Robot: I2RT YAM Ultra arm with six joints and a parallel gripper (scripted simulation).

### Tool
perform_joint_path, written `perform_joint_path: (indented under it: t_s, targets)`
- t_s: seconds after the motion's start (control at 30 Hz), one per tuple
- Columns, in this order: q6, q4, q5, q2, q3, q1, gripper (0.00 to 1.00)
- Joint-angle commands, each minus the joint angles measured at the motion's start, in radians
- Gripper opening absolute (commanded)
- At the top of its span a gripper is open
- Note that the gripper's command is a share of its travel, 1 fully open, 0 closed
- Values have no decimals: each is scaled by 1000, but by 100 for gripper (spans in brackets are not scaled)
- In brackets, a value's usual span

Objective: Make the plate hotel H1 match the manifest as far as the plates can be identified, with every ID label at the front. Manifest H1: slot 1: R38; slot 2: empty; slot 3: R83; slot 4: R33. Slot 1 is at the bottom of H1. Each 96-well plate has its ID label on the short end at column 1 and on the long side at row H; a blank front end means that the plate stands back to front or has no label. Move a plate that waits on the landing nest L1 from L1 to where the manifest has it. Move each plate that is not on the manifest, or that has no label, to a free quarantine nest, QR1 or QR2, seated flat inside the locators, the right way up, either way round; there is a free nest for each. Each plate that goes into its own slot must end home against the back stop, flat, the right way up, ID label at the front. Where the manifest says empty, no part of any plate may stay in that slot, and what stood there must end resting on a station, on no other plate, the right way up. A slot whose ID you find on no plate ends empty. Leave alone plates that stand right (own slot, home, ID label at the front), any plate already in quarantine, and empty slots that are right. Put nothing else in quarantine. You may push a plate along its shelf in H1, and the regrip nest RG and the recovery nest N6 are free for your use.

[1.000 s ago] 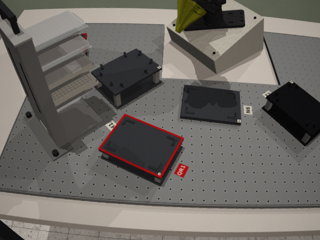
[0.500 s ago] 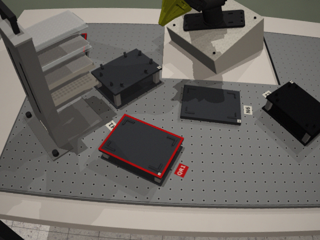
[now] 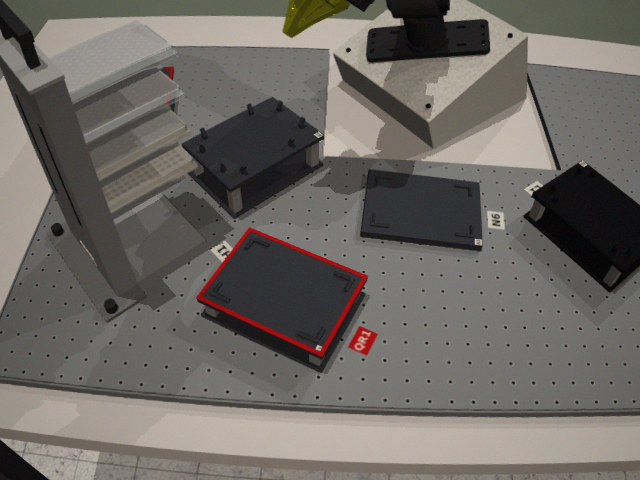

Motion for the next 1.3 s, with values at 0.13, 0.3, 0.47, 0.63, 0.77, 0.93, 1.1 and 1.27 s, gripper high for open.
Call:
perform_joint_path:
  t_s: [0.13, 0.3, 0.47, 0.63, 0.77, 0.93, 1.1, 1.27]
  targets:
    - [-176, 43, -257, -69, -18, -244, 0]
    - [-235, 50, -385, -79, -18, -382, 0]
    - [-320, 57, -557, -70, 9, -581, 0]
    - [-390, 55, -731, -35, 25, -769, 0]
    - [-407, 48, -787, -31, 27, -810, 0]
    - [-419, 47, -822, -36, 29, -835, 0]
    - [-420, 12, -829, -20, 55, -840, 100]
    - [-424, -46, -838, -11, 123, -851, 100]
